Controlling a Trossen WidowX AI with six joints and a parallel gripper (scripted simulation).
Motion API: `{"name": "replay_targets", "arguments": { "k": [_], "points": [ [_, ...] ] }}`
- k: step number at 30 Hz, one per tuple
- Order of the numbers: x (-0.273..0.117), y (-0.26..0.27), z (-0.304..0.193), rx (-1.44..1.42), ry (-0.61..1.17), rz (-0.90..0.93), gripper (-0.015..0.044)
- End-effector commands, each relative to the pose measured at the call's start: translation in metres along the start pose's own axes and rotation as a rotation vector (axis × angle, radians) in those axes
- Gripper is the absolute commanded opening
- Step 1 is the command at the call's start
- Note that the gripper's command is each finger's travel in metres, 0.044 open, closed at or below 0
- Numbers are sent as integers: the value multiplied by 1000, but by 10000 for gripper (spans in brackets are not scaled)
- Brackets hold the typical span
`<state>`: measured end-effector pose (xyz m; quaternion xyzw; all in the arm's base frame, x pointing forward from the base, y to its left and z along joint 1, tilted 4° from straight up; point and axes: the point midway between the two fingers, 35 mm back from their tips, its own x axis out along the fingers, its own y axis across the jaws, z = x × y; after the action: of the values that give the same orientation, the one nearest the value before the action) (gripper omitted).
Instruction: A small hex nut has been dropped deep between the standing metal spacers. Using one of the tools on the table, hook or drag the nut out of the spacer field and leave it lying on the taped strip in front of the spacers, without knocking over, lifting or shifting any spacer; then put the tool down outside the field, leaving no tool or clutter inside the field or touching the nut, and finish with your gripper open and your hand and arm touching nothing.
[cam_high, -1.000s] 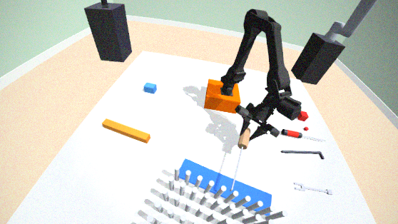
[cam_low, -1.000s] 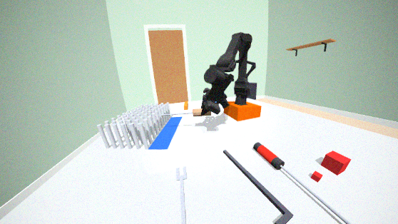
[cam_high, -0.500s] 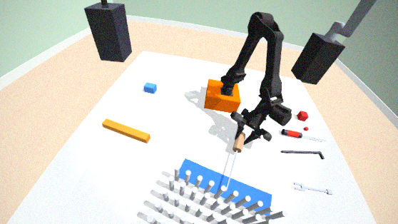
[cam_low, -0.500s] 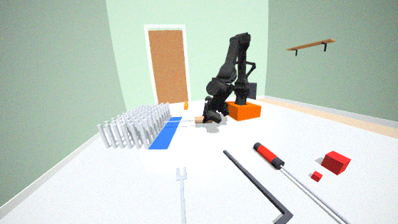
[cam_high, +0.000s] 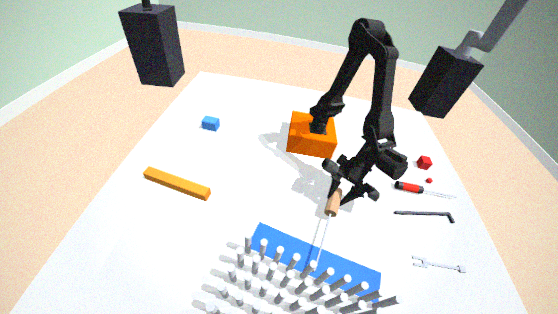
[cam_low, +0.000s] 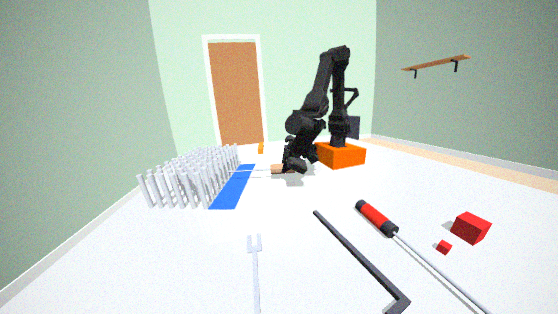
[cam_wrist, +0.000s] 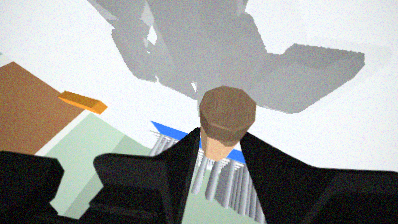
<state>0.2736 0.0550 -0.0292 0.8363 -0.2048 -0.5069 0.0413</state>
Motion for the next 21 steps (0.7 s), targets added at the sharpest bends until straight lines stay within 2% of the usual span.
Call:
{"name": "replay_targets", "arguments": {
  "k": [1, 21],
  "points": [
    [2, -1, -7, 3, 7, -4, 0],
    [12, -2, -22, 3, 9, -4, 0]
  ]
}}
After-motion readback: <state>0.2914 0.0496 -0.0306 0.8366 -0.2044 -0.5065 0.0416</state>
